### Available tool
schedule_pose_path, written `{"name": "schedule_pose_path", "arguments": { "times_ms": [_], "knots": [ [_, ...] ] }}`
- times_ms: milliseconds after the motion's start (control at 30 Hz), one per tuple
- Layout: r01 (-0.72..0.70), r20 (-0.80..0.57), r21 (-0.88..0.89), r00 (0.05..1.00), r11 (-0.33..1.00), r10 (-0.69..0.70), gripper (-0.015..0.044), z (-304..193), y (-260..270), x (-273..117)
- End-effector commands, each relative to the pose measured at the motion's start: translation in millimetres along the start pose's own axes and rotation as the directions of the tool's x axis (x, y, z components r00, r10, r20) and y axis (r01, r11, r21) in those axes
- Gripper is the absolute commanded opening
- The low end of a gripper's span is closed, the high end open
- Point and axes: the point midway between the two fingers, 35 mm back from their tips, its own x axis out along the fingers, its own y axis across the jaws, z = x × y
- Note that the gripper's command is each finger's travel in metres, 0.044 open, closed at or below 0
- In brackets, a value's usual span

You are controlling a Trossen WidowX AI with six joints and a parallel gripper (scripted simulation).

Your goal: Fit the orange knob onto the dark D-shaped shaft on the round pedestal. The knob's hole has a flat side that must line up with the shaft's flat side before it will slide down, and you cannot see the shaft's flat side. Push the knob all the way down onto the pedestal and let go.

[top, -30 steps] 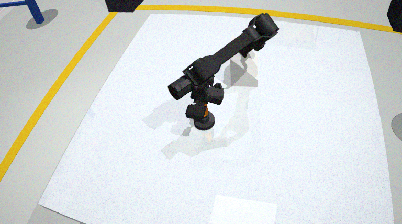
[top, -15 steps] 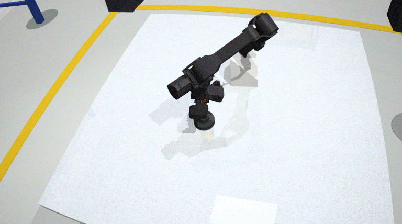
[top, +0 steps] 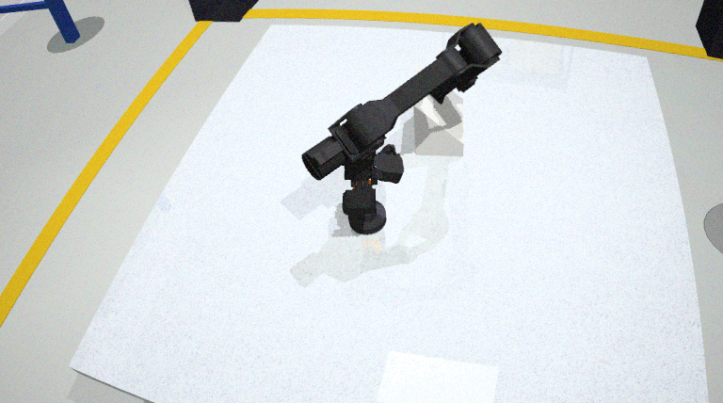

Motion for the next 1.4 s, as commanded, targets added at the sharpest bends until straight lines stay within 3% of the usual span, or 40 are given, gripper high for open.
{"name": "schedule_pose_path", "arguments": {
  "times_ms": [0,600,867,1367],
  "knots": [
    [0.001,0.0,-0.006,1.0,1.0,-0.001,0.0,-0.1,0.4,0.6],
    [0.001,0.0,-0.006,1.0,1.0,-0.001,0.0,0.5,0.8,-4.5],
    [0.001,0.0,-0.214,1.0,0.977,-0.001,0.0,-1.0,-1.4,-2.3],
    [0.001,0.0,-0.214,1.0,0.977,-0.001,0.0,0.4,0.0,0.5]
  ]
}}
